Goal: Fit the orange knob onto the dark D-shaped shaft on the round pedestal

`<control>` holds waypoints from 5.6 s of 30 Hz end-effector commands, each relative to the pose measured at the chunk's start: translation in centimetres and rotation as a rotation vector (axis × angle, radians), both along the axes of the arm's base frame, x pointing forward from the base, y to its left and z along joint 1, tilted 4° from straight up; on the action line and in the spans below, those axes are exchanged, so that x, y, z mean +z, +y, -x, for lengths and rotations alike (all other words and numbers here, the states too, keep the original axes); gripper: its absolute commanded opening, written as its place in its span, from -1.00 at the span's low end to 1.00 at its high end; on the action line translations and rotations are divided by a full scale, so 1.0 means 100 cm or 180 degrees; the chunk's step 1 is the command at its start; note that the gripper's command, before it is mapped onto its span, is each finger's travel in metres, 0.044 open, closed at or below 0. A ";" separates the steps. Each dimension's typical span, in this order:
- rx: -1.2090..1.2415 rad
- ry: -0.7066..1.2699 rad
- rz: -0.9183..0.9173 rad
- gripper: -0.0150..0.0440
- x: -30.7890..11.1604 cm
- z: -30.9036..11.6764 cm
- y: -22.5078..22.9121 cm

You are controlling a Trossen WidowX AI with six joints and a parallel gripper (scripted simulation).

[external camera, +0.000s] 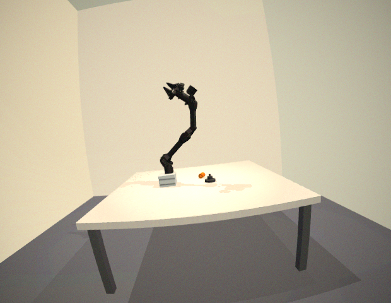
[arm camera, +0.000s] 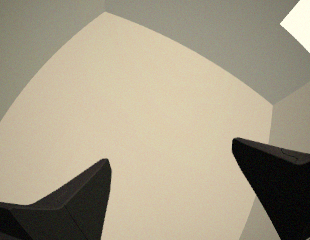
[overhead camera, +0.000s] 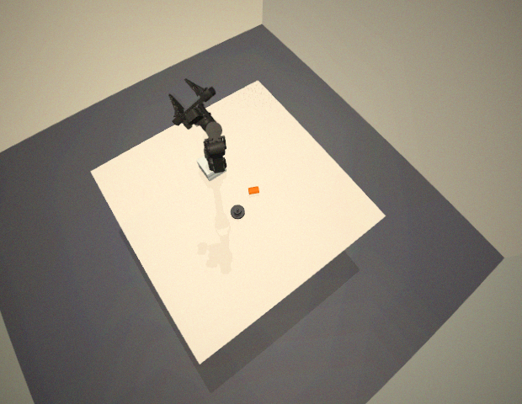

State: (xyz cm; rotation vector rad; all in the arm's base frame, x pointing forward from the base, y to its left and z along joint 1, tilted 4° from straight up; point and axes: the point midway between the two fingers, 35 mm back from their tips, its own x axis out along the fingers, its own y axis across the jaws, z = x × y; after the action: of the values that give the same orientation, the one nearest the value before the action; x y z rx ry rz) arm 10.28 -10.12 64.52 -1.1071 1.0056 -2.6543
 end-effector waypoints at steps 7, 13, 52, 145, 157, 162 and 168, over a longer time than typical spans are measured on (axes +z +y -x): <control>-0.0491 -0.0580 0.0422 1.00 0.002 0.098 0.028; -0.1508 -0.1035 0.0638 1.00 -0.014 0.175 0.085; -0.5243 -0.3958 0.5374 1.00 -0.415 -0.028 0.446; -0.3690 -0.4299 0.8836 0.12 -0.684 -0.152 0.251; -0.4169 -0.3676 0.8374 0.12 -0.676 -0.149 0.240; -0.4344 -0.3423 0.8174 0.12 -0.674 -0.148 0.235; -0.4536 -0.3125 0.7926 0.12 -0.672 -0.146 0.229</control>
State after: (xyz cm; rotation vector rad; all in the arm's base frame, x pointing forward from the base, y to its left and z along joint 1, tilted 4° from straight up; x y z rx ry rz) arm 25.02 13.08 -2.81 -0.9060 1.3025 1.0438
